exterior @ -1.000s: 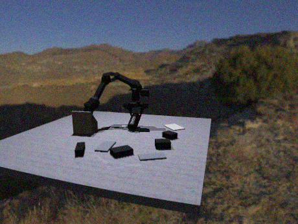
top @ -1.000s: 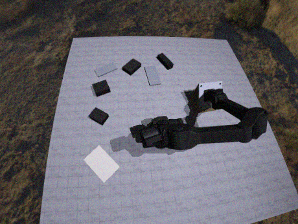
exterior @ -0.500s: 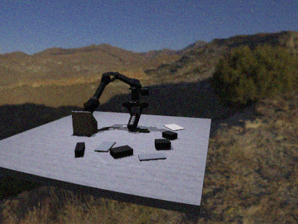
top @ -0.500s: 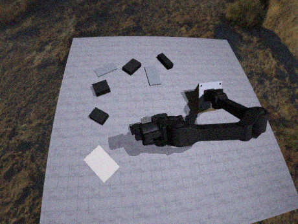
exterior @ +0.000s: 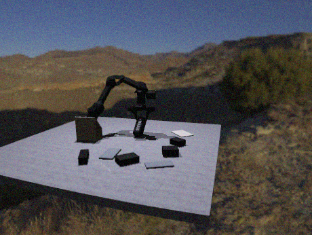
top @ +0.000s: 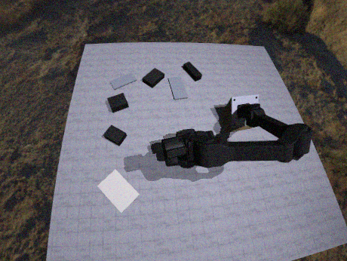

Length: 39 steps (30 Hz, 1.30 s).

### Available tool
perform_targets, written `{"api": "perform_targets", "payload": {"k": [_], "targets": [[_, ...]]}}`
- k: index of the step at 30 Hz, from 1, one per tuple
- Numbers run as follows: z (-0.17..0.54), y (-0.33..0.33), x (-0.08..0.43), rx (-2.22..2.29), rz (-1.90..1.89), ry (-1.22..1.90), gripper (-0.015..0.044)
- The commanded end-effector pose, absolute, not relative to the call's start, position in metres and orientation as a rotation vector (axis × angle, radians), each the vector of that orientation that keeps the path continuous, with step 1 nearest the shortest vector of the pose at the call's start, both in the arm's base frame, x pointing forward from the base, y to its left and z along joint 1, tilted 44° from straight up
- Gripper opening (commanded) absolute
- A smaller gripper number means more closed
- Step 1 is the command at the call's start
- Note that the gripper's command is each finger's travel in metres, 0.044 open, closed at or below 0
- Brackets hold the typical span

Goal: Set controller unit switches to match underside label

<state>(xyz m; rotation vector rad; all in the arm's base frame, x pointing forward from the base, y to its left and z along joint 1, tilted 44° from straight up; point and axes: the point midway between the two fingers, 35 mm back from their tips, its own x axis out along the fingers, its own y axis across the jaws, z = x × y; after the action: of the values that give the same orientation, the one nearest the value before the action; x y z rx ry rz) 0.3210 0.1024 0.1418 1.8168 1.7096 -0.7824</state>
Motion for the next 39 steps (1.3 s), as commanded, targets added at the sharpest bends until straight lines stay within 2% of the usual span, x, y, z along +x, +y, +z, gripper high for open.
{"api": "perform_targets", "payload": {"k": [1,39], "targets": [[0.14,0.096,0.321,1.816,-0.788,1.701,0.0336],[0.133,0.066,0.319,1.815,-0.79,1.7,0.0336]]}}
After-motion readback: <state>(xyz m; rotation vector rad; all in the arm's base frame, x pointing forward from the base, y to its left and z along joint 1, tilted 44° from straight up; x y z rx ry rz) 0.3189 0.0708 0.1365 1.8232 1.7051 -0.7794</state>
